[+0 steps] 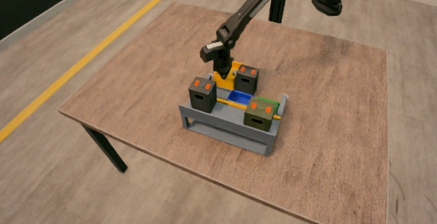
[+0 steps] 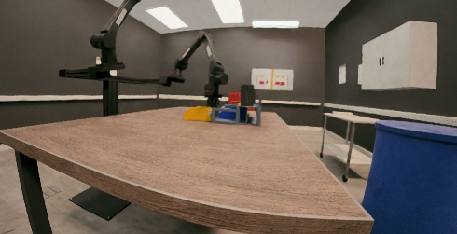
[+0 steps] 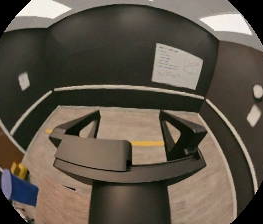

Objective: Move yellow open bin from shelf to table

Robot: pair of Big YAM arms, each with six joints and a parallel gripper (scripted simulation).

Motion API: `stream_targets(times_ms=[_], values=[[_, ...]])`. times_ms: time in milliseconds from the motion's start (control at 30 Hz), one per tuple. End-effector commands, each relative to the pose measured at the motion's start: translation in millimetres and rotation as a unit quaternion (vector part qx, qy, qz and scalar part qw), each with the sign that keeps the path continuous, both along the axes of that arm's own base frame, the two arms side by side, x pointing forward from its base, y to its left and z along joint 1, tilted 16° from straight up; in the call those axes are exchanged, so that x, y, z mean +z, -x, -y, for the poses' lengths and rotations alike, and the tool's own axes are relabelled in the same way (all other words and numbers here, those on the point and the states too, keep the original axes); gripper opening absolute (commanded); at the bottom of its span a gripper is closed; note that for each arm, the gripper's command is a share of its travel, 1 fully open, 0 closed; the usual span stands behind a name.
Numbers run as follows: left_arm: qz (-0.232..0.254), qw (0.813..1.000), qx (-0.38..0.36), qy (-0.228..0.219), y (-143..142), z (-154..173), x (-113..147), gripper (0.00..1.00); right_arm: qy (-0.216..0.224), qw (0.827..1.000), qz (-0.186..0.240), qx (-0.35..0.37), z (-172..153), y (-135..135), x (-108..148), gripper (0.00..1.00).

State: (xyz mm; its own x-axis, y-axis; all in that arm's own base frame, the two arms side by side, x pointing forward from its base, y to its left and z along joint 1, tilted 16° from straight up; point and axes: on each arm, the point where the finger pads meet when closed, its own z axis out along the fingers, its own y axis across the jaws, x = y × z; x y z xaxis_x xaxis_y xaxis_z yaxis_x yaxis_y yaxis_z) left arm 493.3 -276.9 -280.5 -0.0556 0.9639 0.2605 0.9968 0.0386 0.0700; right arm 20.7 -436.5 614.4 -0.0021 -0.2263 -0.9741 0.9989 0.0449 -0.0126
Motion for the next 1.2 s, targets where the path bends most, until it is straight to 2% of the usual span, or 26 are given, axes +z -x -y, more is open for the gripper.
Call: stream_targets(times_ms=[0,1167], values=[[0.023,1.000,0.001,0.016,-29.1,14.0,12.7,0.00,0.020,1.000,0.007,-0.002,-9.4,3.6,12.0,1.00],[0.022,1.000,0.001,0.016,-30.2,12.7,12.7,0.00,0.020,1.000,0.007,-0.002,-9.4,3.6,12.0,1.00]])
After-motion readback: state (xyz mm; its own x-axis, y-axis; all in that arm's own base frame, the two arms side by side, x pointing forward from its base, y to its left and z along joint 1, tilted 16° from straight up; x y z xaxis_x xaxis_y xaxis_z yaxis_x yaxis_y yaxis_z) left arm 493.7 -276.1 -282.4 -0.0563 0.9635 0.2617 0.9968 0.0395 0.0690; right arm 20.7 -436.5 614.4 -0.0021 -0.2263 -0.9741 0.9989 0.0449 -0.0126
